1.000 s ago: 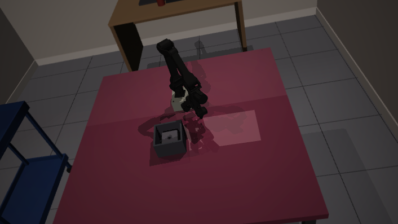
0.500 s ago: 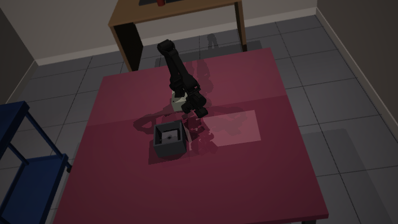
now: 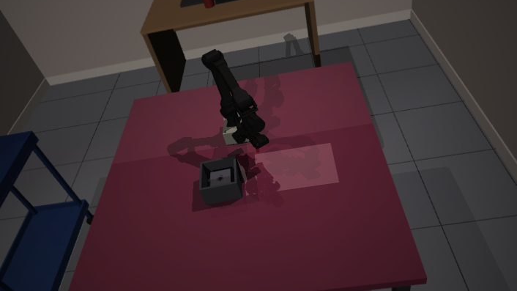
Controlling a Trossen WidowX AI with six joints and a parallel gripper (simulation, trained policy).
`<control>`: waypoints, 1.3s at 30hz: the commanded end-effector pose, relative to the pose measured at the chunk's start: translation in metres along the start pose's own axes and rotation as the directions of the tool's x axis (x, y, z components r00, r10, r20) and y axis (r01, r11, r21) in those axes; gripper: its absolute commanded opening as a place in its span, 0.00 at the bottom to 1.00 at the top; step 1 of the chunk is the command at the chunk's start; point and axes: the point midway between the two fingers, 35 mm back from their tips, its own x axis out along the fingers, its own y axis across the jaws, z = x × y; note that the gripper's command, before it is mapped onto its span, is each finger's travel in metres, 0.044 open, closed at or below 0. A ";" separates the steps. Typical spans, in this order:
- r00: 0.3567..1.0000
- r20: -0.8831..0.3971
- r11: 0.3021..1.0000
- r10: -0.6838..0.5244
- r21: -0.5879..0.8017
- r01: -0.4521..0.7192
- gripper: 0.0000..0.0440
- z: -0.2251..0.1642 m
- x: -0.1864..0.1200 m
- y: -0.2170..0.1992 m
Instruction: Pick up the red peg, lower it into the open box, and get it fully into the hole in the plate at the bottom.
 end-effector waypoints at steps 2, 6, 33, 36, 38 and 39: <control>0.999 0.042 0.999 0.033 -0.038 -0.032 0.01 0.012 -0.019 0.010; 0.996 0.071 0.997 0.059 -0.057 -0.055 0.00 0.023 -0.035 0.019; 0.976 0.197 0.994 0.098 0.034 -0.106 0.00 0.133 -0.077 0.043; 0.975 0.203 0.993 0.095 0.052 -0.108 0.00 0.145 -0.076 0.042; 0.974 0.206 0.992 0.094 0.065 -0.109 0.00 0.152 -0.074 0.042; 0.974 0.207 0.991 0.093 0.071 -0.110 0.00 0.156 -0.073 0.042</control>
